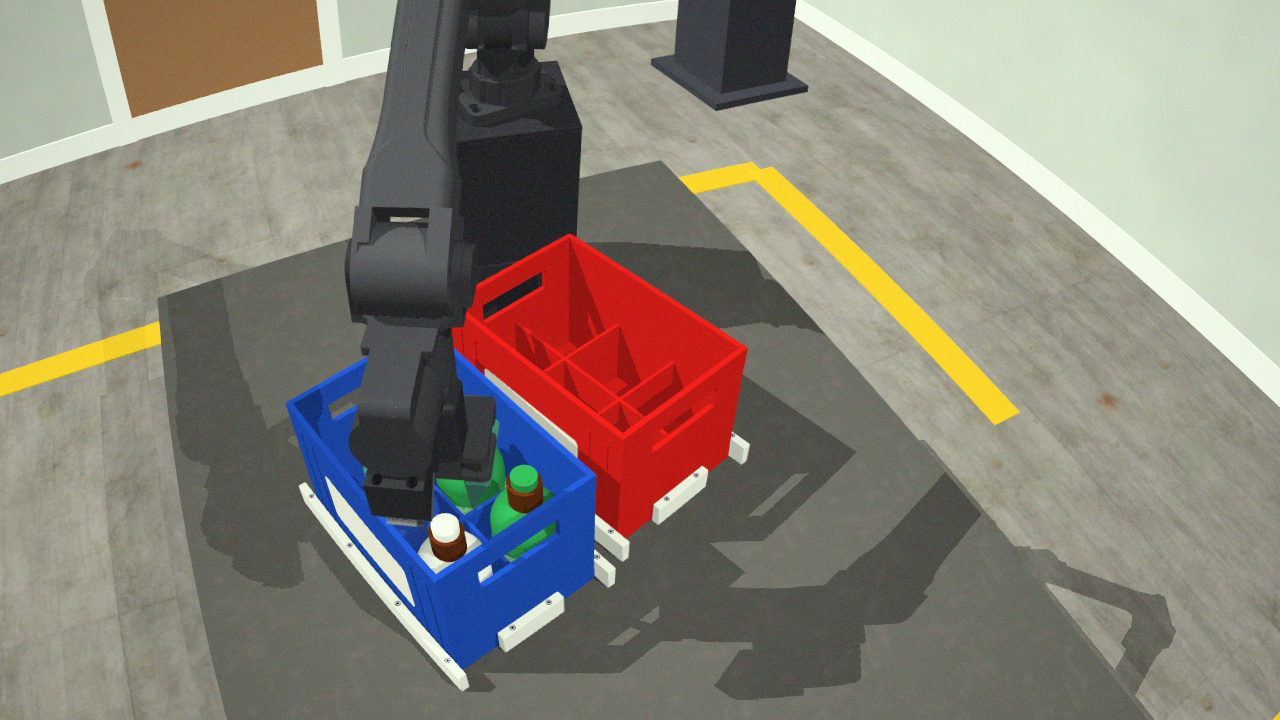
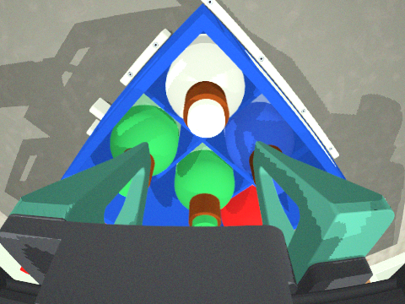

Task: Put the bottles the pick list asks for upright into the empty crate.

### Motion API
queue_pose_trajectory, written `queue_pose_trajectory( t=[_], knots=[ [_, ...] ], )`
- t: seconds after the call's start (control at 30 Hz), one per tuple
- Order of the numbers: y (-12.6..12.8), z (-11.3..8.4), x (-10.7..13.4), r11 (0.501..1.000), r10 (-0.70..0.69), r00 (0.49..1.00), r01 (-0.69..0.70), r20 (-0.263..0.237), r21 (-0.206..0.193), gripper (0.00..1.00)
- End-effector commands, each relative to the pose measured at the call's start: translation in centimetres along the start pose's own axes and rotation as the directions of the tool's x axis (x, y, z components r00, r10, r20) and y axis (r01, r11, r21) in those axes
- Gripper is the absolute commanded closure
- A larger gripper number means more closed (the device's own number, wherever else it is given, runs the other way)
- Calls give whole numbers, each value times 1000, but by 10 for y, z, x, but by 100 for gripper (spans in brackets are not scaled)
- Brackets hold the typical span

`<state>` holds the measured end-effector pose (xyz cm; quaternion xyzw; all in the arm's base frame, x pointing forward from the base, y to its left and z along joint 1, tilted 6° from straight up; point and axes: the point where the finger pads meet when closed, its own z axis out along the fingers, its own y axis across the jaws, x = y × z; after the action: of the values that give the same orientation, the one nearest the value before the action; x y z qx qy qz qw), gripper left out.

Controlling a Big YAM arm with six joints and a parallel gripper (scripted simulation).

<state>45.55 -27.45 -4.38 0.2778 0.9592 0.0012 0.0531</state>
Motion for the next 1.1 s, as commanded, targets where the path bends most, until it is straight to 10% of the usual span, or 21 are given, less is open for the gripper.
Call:
queue_pose_trajectory(
  t=[0.0,1.07],
  knots=[
    [-10,3,-3,1000,18,1000,-18,11,4,39],
    [-10,40,-9,1000,25,999,-25,21,4,39]
  ],
)
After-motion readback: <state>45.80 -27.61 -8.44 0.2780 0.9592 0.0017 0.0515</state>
